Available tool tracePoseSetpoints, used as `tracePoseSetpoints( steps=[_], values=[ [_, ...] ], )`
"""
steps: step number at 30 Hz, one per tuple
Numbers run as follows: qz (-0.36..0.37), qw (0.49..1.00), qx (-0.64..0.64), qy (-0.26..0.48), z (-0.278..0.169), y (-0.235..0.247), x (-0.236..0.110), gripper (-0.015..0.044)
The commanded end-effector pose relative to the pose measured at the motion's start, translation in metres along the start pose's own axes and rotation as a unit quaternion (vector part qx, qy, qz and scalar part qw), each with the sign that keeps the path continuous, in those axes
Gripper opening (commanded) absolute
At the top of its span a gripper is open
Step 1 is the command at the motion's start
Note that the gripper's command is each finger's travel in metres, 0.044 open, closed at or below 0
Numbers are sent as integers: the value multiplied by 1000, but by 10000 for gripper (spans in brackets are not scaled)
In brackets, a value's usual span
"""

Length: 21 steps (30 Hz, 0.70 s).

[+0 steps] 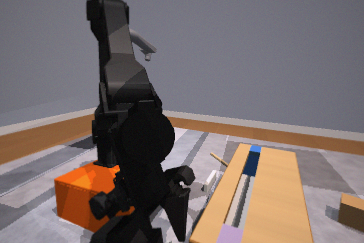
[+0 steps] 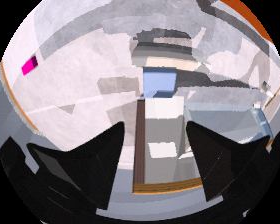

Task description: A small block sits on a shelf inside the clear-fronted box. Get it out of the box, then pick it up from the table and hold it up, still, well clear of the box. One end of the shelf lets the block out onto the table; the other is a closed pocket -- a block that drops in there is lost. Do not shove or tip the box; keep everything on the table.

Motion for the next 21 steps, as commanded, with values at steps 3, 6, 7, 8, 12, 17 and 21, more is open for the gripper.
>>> tracePoseSetpoints(
  steps=[3, 6, 7, 8, 12, 17, 21],
  values=[
    [-3, 1000, 3, -1, 4, -1, 9, 285],
    [-3, 1000, 3, -1, 6, -1, 14, 285],
    [-3, 1000, 3, -1, 7, -1, 15, 285],
    [-3, 1000, 3, -1, 7, -1, 17, 285],
    [-3, 1000, 3, -1, 10, -1, 23, 285],
    [-3, 1000, 3, -1, 13, -2, 30, 285],
    [-3, 1000, 3, -1, 16, -2, 36, 285]
  ],
)
Point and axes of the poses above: the point midway between the two fingers, 35 mm back from their tips, its own x axis out along the fingers, its own y axis across the jaws, z = x × y, the point moved 5 cm from there along -x, back along the fingers, and after that the axes turned 3 degrees about -x, right-handed, at the moved point
